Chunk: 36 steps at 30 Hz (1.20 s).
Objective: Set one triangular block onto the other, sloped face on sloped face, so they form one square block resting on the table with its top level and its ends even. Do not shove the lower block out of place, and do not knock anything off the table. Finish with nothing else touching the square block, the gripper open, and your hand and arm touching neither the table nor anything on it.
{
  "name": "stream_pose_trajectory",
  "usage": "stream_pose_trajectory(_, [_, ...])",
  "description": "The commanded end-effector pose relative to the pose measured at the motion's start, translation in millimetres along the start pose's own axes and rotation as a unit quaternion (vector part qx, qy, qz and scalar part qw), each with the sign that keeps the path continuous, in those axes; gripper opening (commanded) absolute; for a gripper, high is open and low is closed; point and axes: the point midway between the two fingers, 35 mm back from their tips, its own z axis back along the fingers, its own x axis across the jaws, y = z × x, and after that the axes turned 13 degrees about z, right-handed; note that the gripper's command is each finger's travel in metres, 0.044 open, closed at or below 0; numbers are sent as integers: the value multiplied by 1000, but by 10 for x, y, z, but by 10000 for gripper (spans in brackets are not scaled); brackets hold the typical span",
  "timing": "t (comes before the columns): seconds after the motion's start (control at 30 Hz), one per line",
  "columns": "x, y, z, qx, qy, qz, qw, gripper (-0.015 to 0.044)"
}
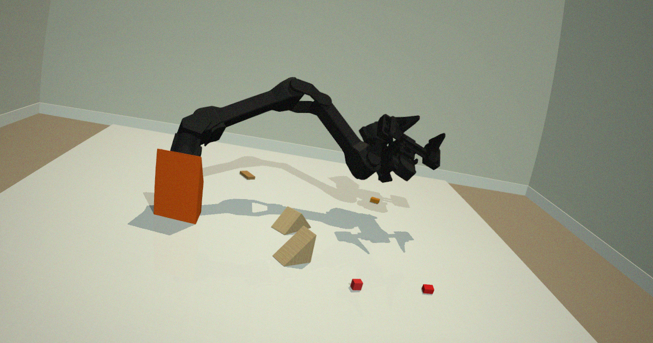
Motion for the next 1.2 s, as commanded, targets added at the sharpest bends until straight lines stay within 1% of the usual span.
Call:
stream_pose_trajectory(0.0, [-10, 8, -3, 3, 2, 12, 1000, 426])
stream_pose_trajectory(0.03, [-42, 30, -11, 10, 10, 50, 999, 440])
stream_pose_trajectory(0.1, [-165, 93, -36, 39, 36, 186, 981, 440])
stream_pose_trajectory(0.17, [-308, 127, -53, 71, 64, 331, 939, 440])
stream_pose_trajectory(0.23, [-452, 122, -57, 105, 91, 467, 874, 440])
stream_pose_trajectory(0.3, [-588, 79, -50, 139, 116, 588, 788, 440])
stream_pose_trajectory(0.37, [-709, -3, -30, 175, 141, 693, 685, 440])
stream_pose_trajectory(0.47, [-845, -188, 25, 232, 175, 813, 504, 440])
stream_pose_trajectory(0.53, [-897, -346, 78, 272, 196, 865, 373, 440])
stream_pose_trajectory(0.6, [-911, -525, 146, 312, 215, 894, 237, 440])
stream_pose_trajectory(0.7, [-853, -809, 272, 376, 239, 894, 35, 440])
stream_pose_trajectory(0.73, [-812, -904, 321, 397, 248, 883, -24, 440])
stream_pose_trajectory(0.77, [-767, -986, 366, 413, 258, 871, -69, 440])
stream_pose_trajectory(0.87, [-688, -1101, 435, 445, 259, 843, -157, 440])
stream_pose_trajectory(1.17, [-373, -1392, 659, 528, 270, 727, -347, 440])
